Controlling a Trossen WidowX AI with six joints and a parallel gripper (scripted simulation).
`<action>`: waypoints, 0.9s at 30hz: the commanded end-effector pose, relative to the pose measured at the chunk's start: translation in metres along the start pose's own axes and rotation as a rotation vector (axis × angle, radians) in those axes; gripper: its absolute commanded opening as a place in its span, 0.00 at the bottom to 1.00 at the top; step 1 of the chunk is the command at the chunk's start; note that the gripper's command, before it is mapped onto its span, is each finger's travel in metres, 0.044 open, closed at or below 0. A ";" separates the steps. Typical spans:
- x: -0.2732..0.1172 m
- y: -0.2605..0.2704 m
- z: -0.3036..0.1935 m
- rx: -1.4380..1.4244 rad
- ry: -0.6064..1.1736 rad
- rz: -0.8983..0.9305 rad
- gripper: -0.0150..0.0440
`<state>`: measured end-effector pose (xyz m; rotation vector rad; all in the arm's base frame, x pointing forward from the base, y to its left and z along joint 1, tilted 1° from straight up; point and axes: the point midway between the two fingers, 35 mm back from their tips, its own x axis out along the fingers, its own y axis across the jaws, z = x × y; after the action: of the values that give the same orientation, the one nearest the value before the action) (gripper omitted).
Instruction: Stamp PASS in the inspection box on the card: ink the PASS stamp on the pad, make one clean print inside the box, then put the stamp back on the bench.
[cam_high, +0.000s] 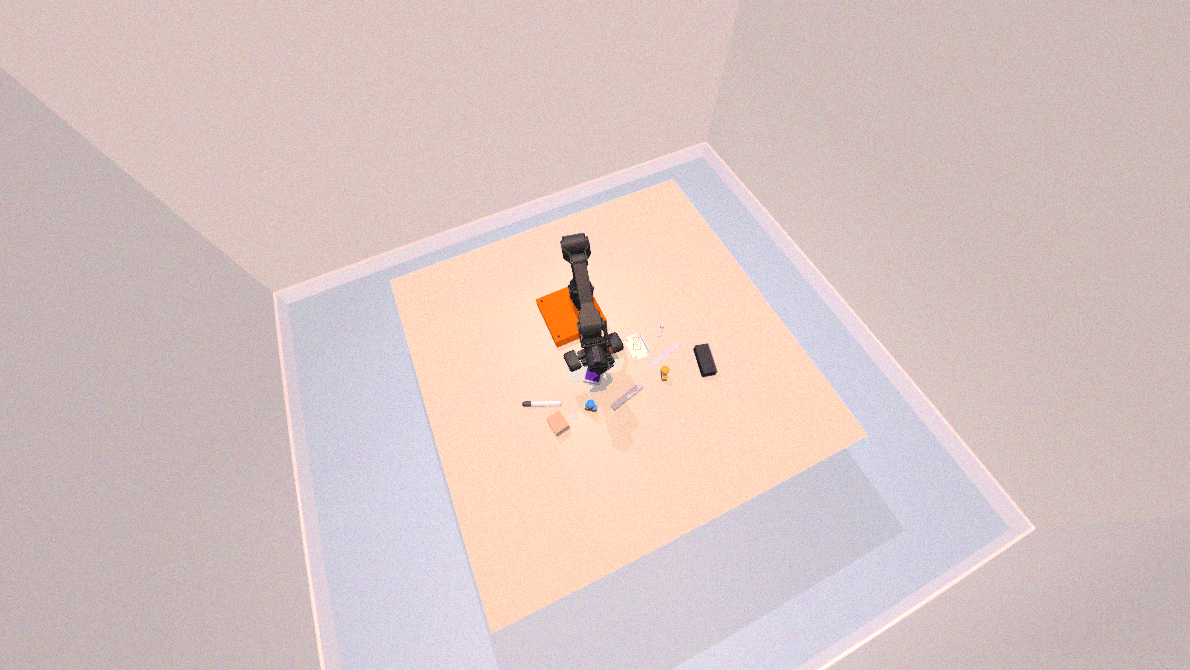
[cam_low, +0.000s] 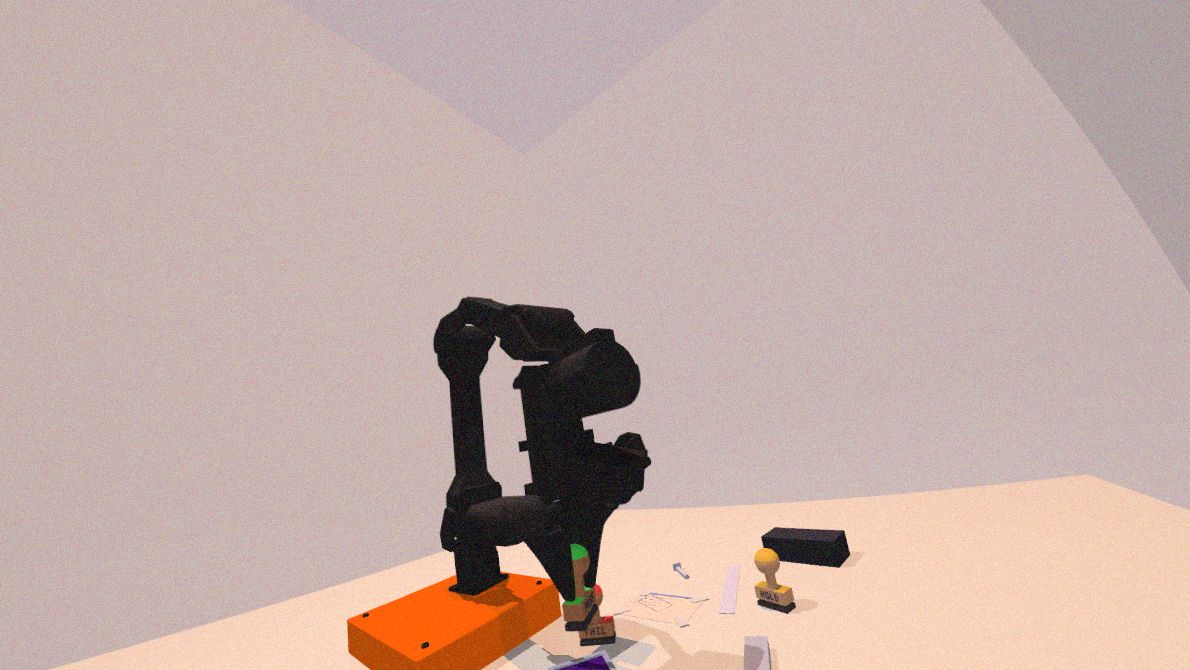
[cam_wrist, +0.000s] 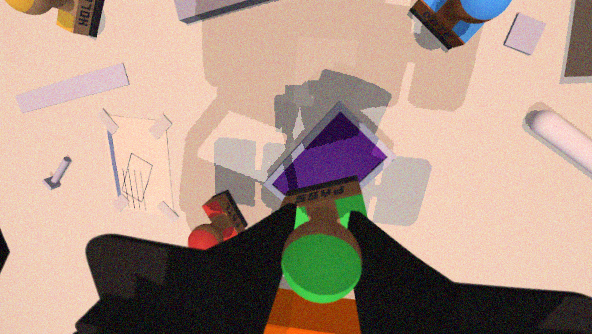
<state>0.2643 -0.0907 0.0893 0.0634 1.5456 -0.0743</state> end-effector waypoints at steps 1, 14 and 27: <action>0.002 -0.001 -0.004 -0.005 0.002 0.003 0.25; 0.010 -0.002 -0.003 -0.004 0.002 0.003 0.25; 0.019 -0.002 -0.003 -0.003 0.002 0.004 0.25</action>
<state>0.2629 -0.0935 0.0742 0.0636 1.5428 -0.0761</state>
